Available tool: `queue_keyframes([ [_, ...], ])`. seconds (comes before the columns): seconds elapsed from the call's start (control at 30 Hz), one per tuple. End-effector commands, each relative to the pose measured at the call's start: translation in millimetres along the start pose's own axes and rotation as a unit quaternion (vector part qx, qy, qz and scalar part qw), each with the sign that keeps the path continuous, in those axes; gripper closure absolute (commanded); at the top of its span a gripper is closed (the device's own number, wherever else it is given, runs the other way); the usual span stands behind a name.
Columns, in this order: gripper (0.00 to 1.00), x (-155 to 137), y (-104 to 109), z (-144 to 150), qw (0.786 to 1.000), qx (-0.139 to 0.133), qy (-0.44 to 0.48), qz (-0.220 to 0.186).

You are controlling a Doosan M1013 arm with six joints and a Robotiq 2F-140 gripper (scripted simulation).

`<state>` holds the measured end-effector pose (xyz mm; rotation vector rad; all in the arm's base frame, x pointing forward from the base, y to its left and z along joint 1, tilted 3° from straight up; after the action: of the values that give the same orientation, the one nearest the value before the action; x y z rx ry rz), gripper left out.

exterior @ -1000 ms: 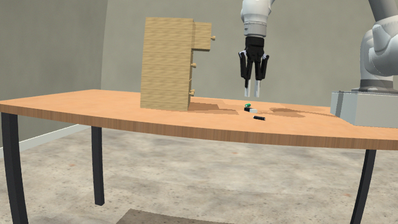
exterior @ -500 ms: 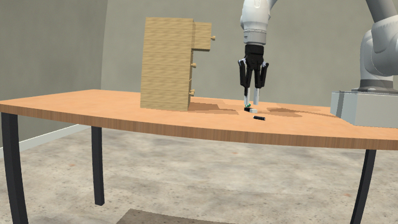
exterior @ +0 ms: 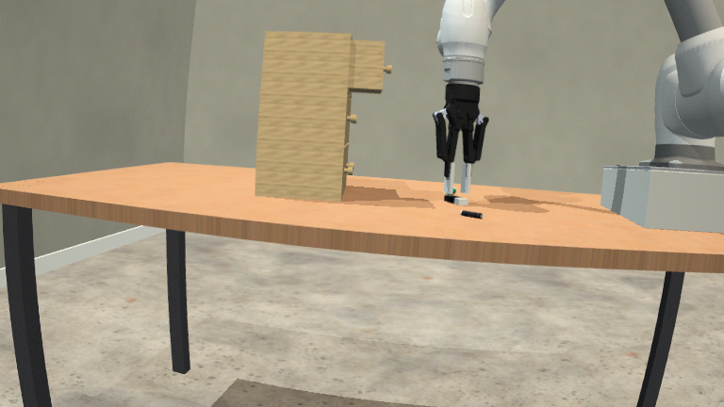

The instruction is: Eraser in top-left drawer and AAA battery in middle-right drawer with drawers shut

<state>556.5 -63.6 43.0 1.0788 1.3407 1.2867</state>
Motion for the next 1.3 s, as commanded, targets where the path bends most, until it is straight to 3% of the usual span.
queue_keyframes([
  [0.0,0.77,0,0,0,1.0,0.0,0.0,0.0],
  [0.57,0.77,0,-1,0,1.0,0.0,0.0,0.0],
  [0.93,0.77,0,-18,0,1.0,0.0,0.0,0.0],
  [1.27,0.77,0,-20,0,1.0,0.0,0.0,0.0],
])
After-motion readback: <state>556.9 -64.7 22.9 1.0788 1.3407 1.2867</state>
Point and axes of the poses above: the point where the finger pads meet when closed, its own y axis back along the fingers, its own z axis across the jaws, x = y × z, the point moved 9 cm from there along y, back along the fingers, and after that the axes turned 12 degrees about -y, right-handed, at the moved point
